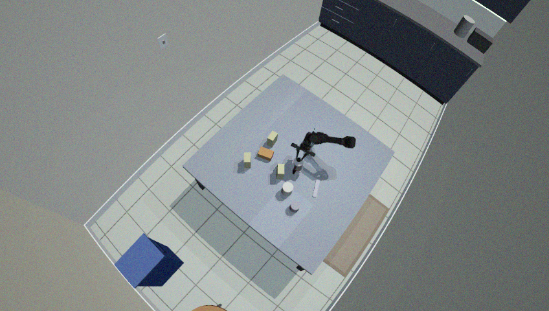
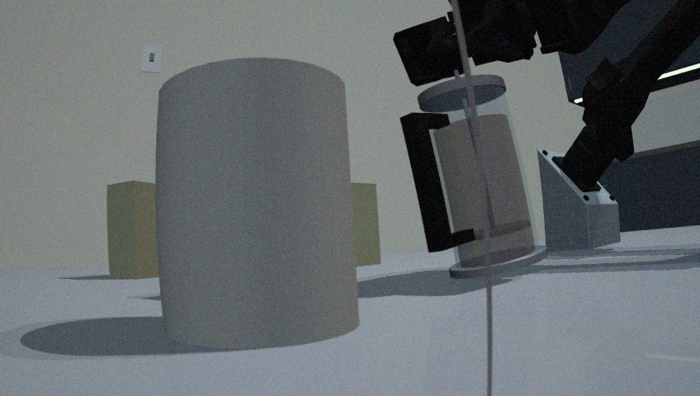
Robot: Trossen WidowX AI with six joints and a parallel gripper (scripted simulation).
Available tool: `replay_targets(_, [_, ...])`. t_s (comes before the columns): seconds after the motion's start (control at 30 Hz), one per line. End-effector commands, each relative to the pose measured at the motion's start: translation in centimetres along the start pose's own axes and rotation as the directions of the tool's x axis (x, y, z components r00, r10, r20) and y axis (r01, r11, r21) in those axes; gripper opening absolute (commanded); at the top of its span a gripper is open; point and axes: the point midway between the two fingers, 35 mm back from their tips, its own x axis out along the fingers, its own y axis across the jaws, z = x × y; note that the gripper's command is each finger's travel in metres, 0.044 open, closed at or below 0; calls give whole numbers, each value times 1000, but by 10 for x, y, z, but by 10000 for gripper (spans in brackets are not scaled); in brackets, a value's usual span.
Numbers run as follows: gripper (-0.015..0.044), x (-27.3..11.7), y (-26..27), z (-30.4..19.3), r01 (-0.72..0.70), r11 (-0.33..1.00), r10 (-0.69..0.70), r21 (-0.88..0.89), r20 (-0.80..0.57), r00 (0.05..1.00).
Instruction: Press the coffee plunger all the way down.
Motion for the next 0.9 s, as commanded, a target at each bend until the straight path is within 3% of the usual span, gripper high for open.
replay_targets(0.0, [123,2,0,-5,-8,1000,8,29,-14,1000])
replay_targets(0.83, [123,2,-1,-1,-2,1000,2,6,-4,1000])
replay_targets(0.87, [149,2,-1,-1,-2,1000,2,6,-4,1000])
